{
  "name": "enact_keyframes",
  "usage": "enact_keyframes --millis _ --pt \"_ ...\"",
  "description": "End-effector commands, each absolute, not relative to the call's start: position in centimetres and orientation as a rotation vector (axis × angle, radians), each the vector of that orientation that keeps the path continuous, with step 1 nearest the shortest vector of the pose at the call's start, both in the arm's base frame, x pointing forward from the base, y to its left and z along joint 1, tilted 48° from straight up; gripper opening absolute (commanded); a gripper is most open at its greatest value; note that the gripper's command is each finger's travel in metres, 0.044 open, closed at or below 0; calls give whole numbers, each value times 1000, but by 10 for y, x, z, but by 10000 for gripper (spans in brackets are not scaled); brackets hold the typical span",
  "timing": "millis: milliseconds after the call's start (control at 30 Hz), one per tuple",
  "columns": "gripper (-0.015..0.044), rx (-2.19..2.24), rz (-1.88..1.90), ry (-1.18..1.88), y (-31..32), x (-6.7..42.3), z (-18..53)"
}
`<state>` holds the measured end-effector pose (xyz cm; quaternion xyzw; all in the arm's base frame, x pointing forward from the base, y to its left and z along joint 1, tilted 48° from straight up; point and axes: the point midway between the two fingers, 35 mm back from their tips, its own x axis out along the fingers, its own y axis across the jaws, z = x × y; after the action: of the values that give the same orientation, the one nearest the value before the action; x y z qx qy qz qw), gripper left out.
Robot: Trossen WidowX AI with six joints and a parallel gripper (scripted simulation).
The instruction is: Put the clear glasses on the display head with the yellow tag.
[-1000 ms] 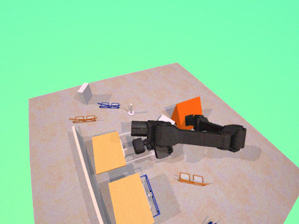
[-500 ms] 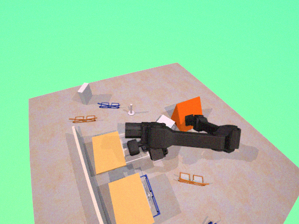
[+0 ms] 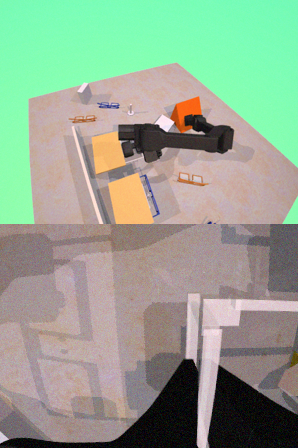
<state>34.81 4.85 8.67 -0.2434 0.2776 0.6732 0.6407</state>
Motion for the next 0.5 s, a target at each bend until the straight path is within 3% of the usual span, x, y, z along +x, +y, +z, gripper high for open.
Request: enact_keyframes --millis 0,467 --pt "0 -548 1534 634 49 354 87" --pt "0 -549 1534 633 50 376 85"
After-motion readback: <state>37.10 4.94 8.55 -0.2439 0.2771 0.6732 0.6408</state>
